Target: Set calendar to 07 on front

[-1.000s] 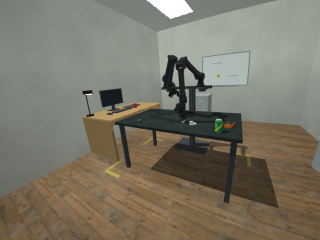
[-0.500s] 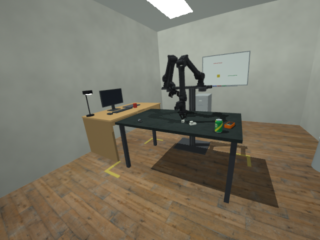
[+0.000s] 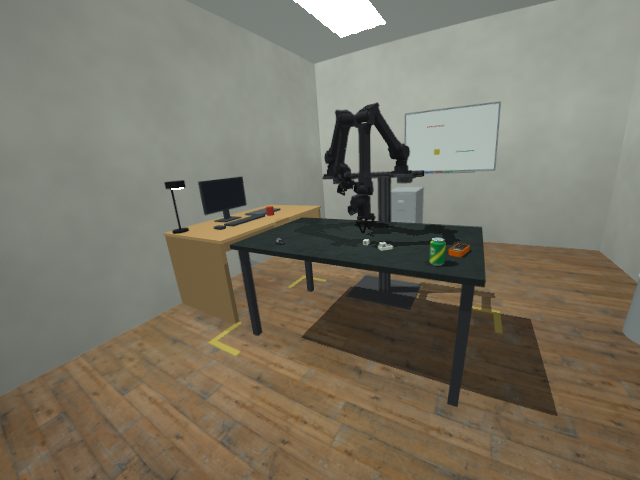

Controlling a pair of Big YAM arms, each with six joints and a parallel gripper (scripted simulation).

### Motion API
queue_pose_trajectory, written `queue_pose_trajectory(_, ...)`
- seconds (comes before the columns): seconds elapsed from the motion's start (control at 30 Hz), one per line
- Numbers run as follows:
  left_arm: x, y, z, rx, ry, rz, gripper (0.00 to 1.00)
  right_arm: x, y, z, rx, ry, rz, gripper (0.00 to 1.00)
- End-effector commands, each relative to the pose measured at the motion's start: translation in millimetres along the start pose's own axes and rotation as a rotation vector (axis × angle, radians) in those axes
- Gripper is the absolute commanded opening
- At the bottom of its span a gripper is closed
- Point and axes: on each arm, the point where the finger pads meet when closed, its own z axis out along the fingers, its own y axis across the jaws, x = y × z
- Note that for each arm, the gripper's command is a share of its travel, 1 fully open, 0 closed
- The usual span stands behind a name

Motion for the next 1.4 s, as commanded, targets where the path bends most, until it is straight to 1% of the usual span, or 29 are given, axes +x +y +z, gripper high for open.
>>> queue_pose_trajectory(0.0,-2.4,-11.6,7.8,0.008,-0.001,0.034,1.0,-4.4,0.2,-5.6,-0.001,-0.015,-0.004,1.0)
queue_pose_trajectory(0.07,-4.1,-12.7,8.8,0.004,0.008,0.095,1.0,-4.4,0.2,-5.6,-0.001,-0.015,-0.004,1.0)
queue_pose_trajectory(0.13,-9.2,-16.2,11.7,-0.005,0.028,0.206,1.0,-4.4,0.2,-5.6,-0.001,-0.015,-0.004,1.0)
queue_pose_trajectory(0.2,-16.2,-22.1,16.4,-0.02,0.07,0.335,1.0,-4.4,0.2,-5.6,-0.001,-0.015,-0.004,1.0)
queue_pose_trajectory(0.27,-16.2,-22.1,16.4,-0.02,0.07,0.335,1.0,-4.4,0.2,-5.6,-0.001,-0.015,-0.004,1.0)
queue_pose_trajectory(0.33,-23.7,-28.1,21.3,-0.034,0.111,0.483,1.0,-4.4,0.2,-5.6,-0.001,-0.015,-0.004,1.0)
queue_pose_trajectory(0.47,-34.7,-37.9,29.0,-0.06,0.186,0.679,1.0,-4.4,0.2,-5.6,-0.001,-0.015,-0.004,1.0)
queue_pose_trajectory(0.57,-39.2,-42.3,32.5,-0.074,0.223,0.75,1.0,-4.4,0.2,-5.6,-0.001,-0.015,-0.004,1.0)
queue_pose_trajectory(0.63,-40.6,-44.0,33.7,-0.08,0.238,0.765,1.0,-4.4,0.2,-5.6,-0.001,-0.015,-0.004,1.0)
queue_pose_trajectory(0.73,-35.4,-44.5,33.9,-0.072,0.243,0.724,1.0,-4.4,0.2,-5.6,-0.001,-0.015,-0.004,1.0)
queue_pose_trajectory(1.07,-36.8,-43.1,34.0,-0.075,0.24,0.724,1.0,-4.4,0.2,-5.6,-0.001,-0.015,-0.004,1.0)
queue_pose_trajectory(1.1,-42.0,-35.3,27.9,-0.095,0.234,0.721,1.0,-4.4,0.2,-5.6,-0.001,-0.015,-0.004,1.0)
queue_pose_trajectory(1.13,-33.6,-41.3,34.1,-0.074,0.238,0.701,1.0,-4.4,0.2,-5.6,-0.001,-0.015,-0.004,1.0)
queue_pose_trajectory(1.2,-34.1,-39.1,34.2,-0.079,0.237,0.638,1.0,-4.4,0.2,-5.6,-0.001,-0.015,-0.004,1.0)
queue_pose_trajectory(1.23,-32.0,-41.0,34.3,-0.068,0.24,0.597,1.0,-4.4,0.2,-5.6,-0.001,-0.015,-0.004,1.0)
queue_pose_trajectory(1.27,-35.8,-32.7,28.0,-0.084,0.237,0.543,1.0,-4.4,0.2,-5.6,-0.001,-0.015,-0.004,1.0)
queue_pose_trajectory(1.33,-33.2,-30.9,27.9,-0.075,0.24,0.43,1.0,-4.4,0.2,-5.6,-0.001,-0.015,-0.004,1.0)
queue_pose_trajectory(1.37,-33.2,-30.9,27.9,-0.075,0.24,0.43,1.0,-4.4,0.2,-5.6,-0.001,-0.015,-0.004,1.0)
